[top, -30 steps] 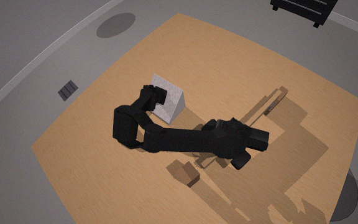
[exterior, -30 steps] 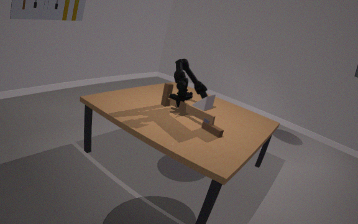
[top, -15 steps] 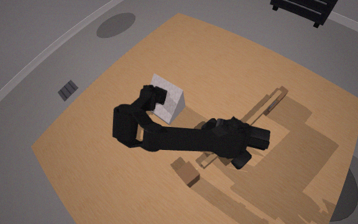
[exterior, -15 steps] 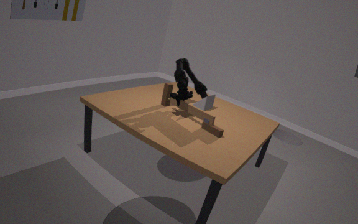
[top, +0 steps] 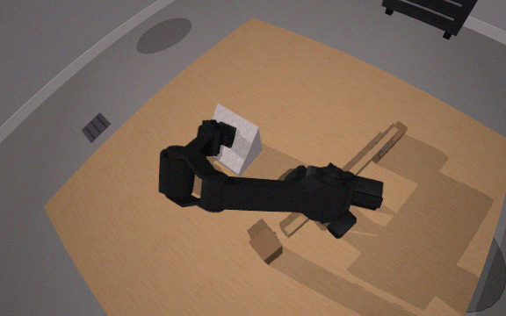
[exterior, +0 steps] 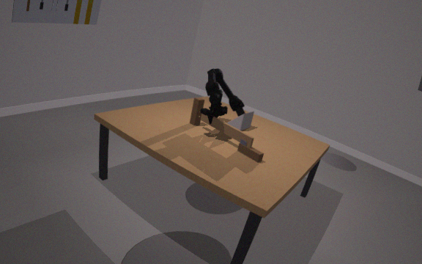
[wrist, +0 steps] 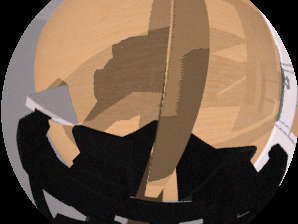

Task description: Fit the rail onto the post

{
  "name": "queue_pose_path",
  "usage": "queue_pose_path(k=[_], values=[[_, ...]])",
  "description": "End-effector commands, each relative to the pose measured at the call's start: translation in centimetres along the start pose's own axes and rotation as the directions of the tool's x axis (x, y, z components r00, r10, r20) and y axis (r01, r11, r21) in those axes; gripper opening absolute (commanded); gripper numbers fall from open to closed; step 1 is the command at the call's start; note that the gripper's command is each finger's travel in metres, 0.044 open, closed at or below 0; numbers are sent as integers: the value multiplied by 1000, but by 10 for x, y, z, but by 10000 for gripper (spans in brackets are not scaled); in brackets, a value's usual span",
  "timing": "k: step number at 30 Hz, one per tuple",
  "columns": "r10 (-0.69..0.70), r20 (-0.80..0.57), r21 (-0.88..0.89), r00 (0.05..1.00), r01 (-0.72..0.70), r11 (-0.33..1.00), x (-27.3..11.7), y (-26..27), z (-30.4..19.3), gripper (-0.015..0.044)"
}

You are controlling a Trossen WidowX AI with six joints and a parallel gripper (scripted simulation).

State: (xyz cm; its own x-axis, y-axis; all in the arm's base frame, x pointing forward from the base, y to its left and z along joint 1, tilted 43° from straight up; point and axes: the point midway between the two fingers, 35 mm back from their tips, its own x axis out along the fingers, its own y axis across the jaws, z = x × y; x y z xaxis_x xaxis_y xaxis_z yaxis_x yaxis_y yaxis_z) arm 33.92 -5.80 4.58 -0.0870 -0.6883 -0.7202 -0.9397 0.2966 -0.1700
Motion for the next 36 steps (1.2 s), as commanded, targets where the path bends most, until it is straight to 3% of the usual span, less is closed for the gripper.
queue_pose_path(k=[1, 36], values=[[-7, 20, 1, 1000, 7, 1000, -6, -1, 3, 0], [-7, 19, 1, 1000, 7, 1000, -1, 0, 3, 0]])
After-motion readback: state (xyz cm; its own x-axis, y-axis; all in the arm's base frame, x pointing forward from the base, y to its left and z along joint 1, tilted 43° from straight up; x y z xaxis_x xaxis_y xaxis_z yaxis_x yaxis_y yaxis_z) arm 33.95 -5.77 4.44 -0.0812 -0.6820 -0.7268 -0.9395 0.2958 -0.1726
